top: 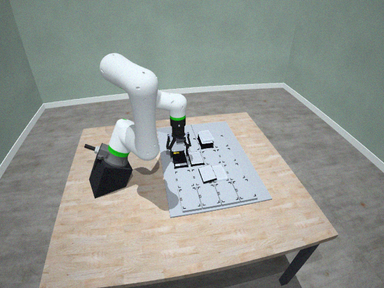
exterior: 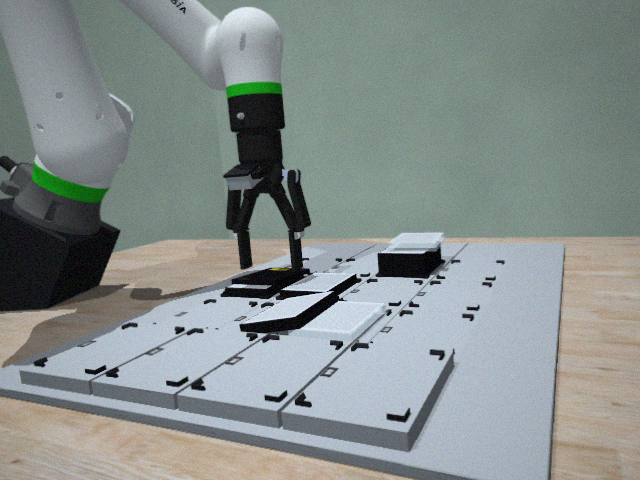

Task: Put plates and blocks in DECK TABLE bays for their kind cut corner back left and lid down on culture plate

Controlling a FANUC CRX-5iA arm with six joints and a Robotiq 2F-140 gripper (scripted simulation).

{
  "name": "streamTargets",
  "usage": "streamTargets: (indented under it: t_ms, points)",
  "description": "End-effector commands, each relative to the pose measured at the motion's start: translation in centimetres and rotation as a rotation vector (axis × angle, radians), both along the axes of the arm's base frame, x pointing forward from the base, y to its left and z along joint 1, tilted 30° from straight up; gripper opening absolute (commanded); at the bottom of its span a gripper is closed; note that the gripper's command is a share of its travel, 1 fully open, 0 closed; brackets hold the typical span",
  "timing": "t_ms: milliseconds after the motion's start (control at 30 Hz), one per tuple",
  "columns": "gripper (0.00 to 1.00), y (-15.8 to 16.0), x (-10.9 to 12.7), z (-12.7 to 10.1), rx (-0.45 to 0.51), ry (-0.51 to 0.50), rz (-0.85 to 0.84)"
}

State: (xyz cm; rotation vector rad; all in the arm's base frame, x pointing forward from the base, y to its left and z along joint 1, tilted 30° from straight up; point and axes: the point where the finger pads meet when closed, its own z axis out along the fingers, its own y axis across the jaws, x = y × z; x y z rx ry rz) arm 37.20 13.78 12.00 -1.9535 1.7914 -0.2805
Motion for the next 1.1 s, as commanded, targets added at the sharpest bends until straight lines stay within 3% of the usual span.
streamTargets:
  t_ms: [0,1067]
  points:
    - [0.7,0.12,0.27,-0.38,0.0,-0.001,0.0]
    - [0.65,0.26,0.57,-0.95,0.0,-0.001,0.0]
